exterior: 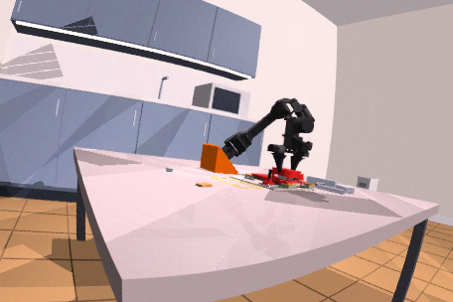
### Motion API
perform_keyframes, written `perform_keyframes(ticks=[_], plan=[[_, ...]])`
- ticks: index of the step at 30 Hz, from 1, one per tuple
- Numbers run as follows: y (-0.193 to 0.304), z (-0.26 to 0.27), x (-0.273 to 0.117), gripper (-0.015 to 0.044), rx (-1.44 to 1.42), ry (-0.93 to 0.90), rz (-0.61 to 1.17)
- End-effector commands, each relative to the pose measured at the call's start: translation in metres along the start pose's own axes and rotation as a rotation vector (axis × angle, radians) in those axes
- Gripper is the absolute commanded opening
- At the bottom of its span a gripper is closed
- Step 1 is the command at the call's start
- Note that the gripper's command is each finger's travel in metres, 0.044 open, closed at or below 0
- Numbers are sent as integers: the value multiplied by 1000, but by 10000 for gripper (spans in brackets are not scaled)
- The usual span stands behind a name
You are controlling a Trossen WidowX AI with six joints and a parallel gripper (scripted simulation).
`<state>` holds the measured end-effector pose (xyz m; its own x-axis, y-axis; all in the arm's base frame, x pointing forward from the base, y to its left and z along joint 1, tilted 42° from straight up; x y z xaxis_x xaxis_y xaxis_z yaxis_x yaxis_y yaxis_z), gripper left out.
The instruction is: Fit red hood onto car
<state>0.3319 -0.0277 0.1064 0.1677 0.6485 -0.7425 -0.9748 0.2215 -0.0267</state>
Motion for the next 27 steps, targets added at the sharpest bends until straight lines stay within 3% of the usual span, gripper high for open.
perform_keyframes(ticks=[1,27], plan=[[0,0,1,0,6,-2,-2],[0,0,9,0,6,-4,-4]])
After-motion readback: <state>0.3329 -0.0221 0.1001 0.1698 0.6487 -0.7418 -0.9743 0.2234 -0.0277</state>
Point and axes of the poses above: the point midway between the two fingers, 35 mm back from their tips, its own x axis out along the fingers, its own z axis across the jaws, y = z × x, the point moved 2 cm from there along -x, back along the fingers, and after that the axes turned 5 degrees about x, right-handed, at the moved point
